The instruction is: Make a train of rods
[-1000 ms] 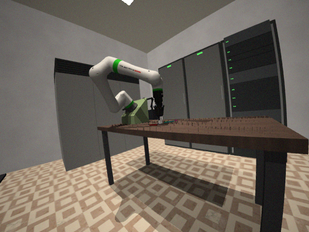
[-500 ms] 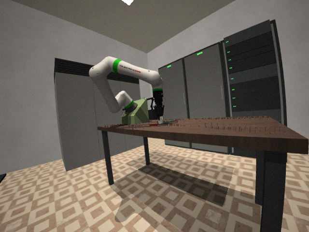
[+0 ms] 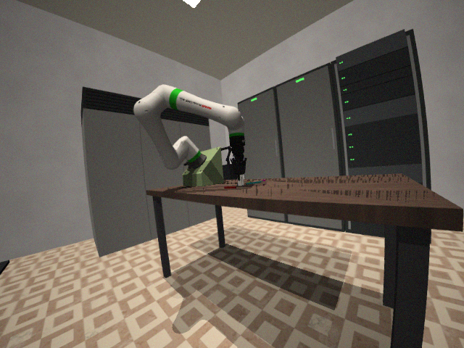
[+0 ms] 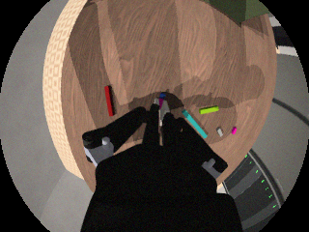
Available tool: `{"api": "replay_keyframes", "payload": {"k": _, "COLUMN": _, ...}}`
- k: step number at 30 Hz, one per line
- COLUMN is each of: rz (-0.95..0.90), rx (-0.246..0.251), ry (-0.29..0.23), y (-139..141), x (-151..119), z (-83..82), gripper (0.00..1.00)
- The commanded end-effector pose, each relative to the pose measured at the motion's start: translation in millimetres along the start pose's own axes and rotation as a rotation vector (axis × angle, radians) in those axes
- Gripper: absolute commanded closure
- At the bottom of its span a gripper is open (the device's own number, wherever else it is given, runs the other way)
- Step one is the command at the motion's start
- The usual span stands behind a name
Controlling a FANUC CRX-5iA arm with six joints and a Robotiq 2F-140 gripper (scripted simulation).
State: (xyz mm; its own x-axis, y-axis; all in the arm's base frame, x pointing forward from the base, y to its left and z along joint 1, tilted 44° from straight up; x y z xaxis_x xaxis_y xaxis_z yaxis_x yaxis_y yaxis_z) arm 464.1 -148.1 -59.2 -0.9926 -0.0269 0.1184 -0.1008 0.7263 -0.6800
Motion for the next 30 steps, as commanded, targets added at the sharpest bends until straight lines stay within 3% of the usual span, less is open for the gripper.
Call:
{"api": "replay_keyframes", "payload": {"k": 1, "rz": 0.000, "rx": 0.000, "ry": 0.000, "y": 0.1, "x": -0.2, "z": -0.2, "gripper": 0.95}}
{"api": "replay_keyframes", "payload": {"k": 14, "rz": 0.000, "rx": 0.000, "ry": 0.000, "y": 0.1, "x": -0.2, "z": -0.2, "gripper": 0.85}}
{"api": "replay_keyframes", "payload": {"k": 30, "rz": 0.000, "rx": 0.000, "ry": 0.000, "y": 0.1, "x": -0.2, "z": -5.2, "gripper": 0.85}}
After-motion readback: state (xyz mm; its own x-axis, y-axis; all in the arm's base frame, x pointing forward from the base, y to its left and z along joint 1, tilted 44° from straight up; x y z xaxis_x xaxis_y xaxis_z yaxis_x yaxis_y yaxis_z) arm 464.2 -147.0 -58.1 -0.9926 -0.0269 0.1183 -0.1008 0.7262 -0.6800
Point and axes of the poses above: the point where the finger pads meet when closed, its own z axis out along the fingers, its own y axis across the jaws, x = y × z, the point moved 4 cm from there along -z, back along the fingers, and after that the axes turned 9 degrees about -z, right-handed, at the moved point
